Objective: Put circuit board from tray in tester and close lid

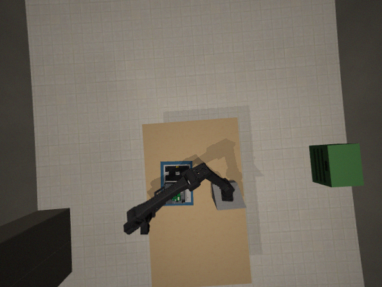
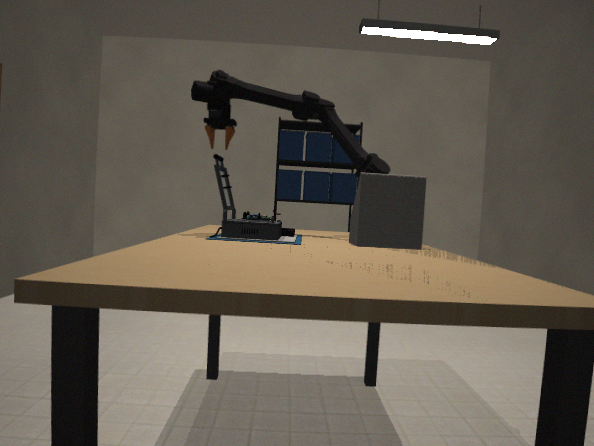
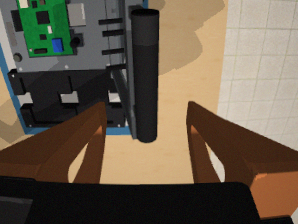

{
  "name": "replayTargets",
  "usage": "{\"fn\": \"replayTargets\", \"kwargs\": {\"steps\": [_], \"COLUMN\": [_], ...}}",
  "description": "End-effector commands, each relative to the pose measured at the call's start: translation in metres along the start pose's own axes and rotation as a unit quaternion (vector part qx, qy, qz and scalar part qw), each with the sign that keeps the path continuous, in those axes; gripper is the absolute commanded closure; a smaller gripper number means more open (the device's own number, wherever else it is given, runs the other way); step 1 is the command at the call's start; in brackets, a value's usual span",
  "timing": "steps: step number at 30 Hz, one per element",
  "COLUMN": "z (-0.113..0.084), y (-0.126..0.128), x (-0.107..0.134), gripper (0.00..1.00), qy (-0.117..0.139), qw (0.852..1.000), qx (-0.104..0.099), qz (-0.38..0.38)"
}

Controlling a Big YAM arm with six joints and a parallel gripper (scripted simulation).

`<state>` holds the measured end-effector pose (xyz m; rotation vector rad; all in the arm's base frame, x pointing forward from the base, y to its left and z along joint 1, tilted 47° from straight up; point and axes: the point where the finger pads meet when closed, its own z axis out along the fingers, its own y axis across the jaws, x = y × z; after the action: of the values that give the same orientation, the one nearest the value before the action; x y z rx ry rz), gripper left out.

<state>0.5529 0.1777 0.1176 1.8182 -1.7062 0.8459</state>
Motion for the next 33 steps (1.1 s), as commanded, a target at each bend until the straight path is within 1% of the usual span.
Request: {"fn": "replayTargets", "kwargs": {"steps": [1, 19, 24, 33], "z": [-0.022, -0.023, -0.016, 0.003], "y": [0.000, -0.002, -0.001, -0.004], "x": [-0.011, -0.011, -0.008, 0.005], "gripper": [0.52, 0.52, 0.52, 0.52], "qy": [-0.007, -0.008, -0.007, -0.007], "qw": [1.000, 1.000, 1.000, 1.000], "qx": [0.023, 0.025, 0.021, 0.013], "qz": [-0.008, -0.007, -0.006, 0.005]}}
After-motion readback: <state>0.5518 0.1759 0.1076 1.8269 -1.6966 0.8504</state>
